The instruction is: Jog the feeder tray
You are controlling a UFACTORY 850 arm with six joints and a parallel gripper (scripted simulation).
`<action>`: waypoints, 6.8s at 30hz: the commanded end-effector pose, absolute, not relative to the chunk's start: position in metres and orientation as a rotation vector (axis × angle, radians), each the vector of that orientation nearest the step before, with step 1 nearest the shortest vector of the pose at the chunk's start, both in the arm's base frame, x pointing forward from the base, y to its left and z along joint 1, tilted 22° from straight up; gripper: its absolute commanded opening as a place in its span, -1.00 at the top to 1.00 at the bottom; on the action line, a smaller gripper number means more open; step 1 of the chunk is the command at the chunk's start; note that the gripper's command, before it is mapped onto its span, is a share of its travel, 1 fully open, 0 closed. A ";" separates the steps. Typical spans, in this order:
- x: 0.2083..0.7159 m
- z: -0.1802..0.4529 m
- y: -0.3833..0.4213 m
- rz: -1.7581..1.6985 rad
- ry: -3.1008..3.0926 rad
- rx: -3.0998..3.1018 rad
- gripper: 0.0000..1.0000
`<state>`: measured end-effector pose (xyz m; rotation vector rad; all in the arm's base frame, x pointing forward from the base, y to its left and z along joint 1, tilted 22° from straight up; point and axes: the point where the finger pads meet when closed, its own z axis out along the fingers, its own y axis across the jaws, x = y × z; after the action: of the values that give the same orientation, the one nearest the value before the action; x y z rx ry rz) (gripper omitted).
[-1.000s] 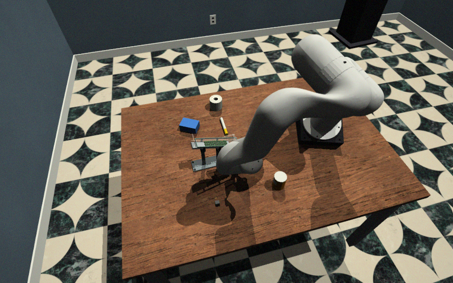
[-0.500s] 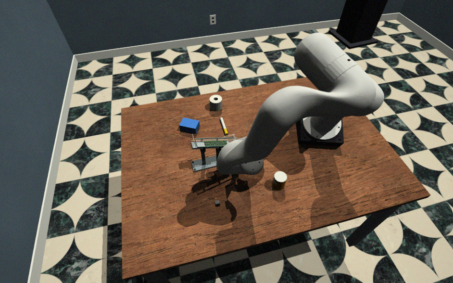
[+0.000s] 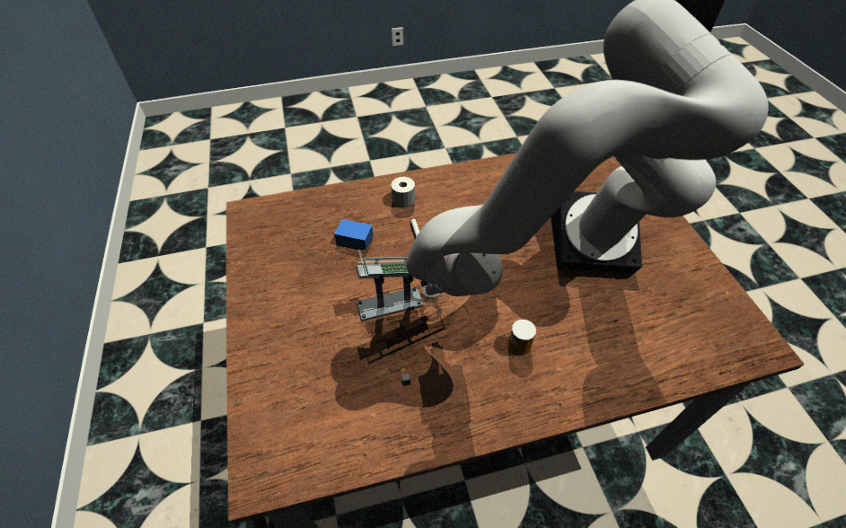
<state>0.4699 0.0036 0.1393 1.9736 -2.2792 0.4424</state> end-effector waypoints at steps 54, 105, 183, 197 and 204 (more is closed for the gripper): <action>0.653 0.236 -0.114 -0.559 -3.241 -0.148 1.00; 0.651 0.192 -0.097 -0.564 -3.240 -0.155 1.00; 0.654 0.193 -0.098 -0.564 -3.240 -0.155 1.00; 0.664 0.197 -0.100 -0.564 -3.240 -0.155 1.00; 0.652 0.192 -0.098 -0.564 -3.240 -0.155 1.00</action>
<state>0.6586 -0.0987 0.1938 -0.1554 -3.2378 -0.5641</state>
